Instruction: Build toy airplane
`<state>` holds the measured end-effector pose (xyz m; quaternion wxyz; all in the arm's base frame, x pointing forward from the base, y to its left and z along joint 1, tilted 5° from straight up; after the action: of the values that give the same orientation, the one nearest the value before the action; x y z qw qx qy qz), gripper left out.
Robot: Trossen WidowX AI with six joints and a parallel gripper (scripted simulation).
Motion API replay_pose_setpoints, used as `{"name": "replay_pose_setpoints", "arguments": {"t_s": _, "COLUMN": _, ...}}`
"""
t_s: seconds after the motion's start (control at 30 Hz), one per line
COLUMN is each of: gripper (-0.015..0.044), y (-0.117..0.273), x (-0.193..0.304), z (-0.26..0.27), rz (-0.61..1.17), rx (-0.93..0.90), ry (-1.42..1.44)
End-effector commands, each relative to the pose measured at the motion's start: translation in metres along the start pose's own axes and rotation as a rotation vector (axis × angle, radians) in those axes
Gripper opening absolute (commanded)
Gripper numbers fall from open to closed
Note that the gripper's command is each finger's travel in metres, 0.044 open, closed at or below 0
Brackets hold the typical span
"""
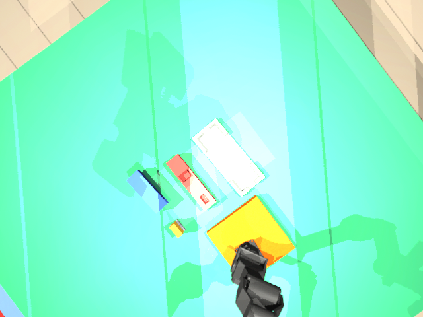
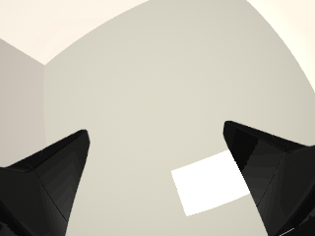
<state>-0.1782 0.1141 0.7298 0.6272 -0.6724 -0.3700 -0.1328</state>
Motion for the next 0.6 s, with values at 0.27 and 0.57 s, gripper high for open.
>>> {"name": "replay_pose_setpoints", "arguments": {"t_s": 0.27, "gripper": 0.0440, "y": 0.082, "x": 0.034, "z": 0.148, "rz": 0.171, "rx": -0.568, "ry": -0.272}}
{"name": "replay_pose_setpoints", "arguments": {"t_s": 0.57, "gripper": 0.0440, "y": 0.198, "x": 0.075, "z": 0.218, "rz": 0.503, "rx": -0.935, "ry": -0.467}}
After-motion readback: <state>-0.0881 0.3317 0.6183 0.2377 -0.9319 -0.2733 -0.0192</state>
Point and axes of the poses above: the point midway between the two fingers, 35 mm back from their tips, its own y axis back along the fingers, its own z axis across the jaws, x = y × z, the point moved 1 cm from there along y, back along the fingers, and after that the axes turned 3 degrees about y, right-handed, at the moved point
